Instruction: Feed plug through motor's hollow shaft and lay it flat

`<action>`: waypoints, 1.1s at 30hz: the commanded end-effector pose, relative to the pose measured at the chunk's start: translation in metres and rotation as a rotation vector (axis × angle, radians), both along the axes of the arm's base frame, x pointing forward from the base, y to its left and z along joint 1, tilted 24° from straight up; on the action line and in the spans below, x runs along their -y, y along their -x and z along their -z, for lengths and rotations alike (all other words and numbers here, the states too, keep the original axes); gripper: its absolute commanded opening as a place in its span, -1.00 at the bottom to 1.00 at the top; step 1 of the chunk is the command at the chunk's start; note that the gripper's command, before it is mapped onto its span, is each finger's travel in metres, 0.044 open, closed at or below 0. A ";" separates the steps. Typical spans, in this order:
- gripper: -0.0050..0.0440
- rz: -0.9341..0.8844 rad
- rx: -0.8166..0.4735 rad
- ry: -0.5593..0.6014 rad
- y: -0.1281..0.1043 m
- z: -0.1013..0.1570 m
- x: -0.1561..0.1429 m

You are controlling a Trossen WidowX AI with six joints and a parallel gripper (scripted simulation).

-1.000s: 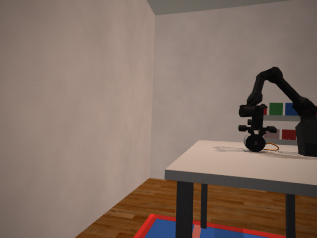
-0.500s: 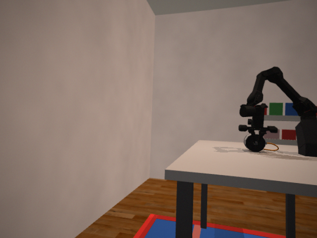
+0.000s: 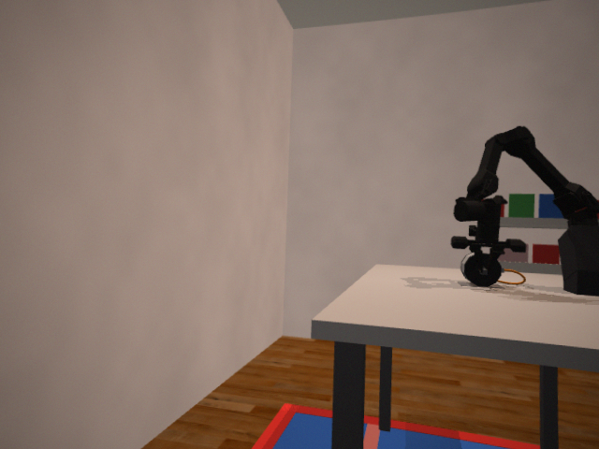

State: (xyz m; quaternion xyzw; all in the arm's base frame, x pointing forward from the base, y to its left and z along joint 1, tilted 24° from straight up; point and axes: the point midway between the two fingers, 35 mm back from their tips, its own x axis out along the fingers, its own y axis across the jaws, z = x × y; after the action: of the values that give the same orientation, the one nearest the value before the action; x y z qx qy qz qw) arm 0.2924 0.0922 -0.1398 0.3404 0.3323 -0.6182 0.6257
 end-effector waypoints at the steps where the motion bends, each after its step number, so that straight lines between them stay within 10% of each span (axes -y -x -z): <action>1: -0.80 -0.002 -0.009 0.005 0.001 0.006 0.004; 8: -0.14 0.000 -0.001 0.000 0.000 0.001 0.001; 33: -0.14 0.003 -0.011 0.005 0.000 0.021 0.025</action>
State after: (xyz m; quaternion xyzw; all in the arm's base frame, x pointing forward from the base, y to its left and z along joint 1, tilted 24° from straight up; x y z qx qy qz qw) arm 0.2958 0.0740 -0.1555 0.3438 0.3326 -0.6180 0.6239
